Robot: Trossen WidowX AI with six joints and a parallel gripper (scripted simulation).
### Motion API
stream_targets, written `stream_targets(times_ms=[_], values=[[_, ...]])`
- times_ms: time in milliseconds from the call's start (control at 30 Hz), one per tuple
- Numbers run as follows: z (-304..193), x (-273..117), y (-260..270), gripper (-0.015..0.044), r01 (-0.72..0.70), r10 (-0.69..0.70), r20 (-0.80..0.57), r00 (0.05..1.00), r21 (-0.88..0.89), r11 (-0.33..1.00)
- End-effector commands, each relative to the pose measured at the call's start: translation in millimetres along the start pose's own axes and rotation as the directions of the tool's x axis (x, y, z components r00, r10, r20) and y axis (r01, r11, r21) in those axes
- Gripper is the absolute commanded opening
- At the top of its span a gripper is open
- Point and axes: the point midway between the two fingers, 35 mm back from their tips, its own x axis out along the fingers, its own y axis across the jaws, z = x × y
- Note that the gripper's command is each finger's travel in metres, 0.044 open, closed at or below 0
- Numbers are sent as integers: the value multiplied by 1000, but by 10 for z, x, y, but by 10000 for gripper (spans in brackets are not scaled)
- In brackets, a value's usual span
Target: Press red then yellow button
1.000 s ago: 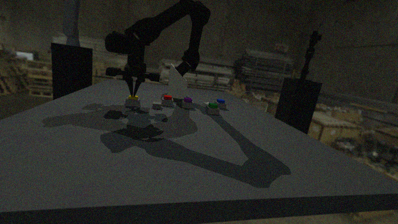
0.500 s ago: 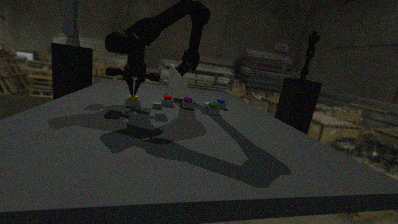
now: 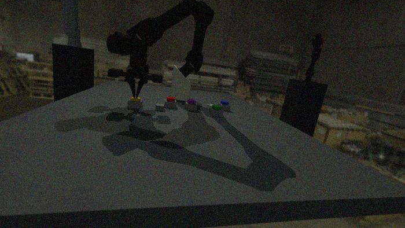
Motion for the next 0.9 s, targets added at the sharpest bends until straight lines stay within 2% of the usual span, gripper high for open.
stream_targets(times_ms=[0, 400, 500, 667, 733, 867], values=[[-20, 28, 8, 20, -7, 7, -5, 1000, 7, 1000], [-20, 28, 8, 20, -7, 7, -5, 1000, 7, 1000], [-15, -264, 0, 20, -5, 5, -4, 1000, 7, 1000], [-18, -302, 2, 20, -6, 6, -5, 1000, 8, 1000], [29, -338, 93, 73, -4, 5, -6, 1000, 16, 1000], [262, -517, 665, 177, 1, -1, -11, 1000, 58, 998]])
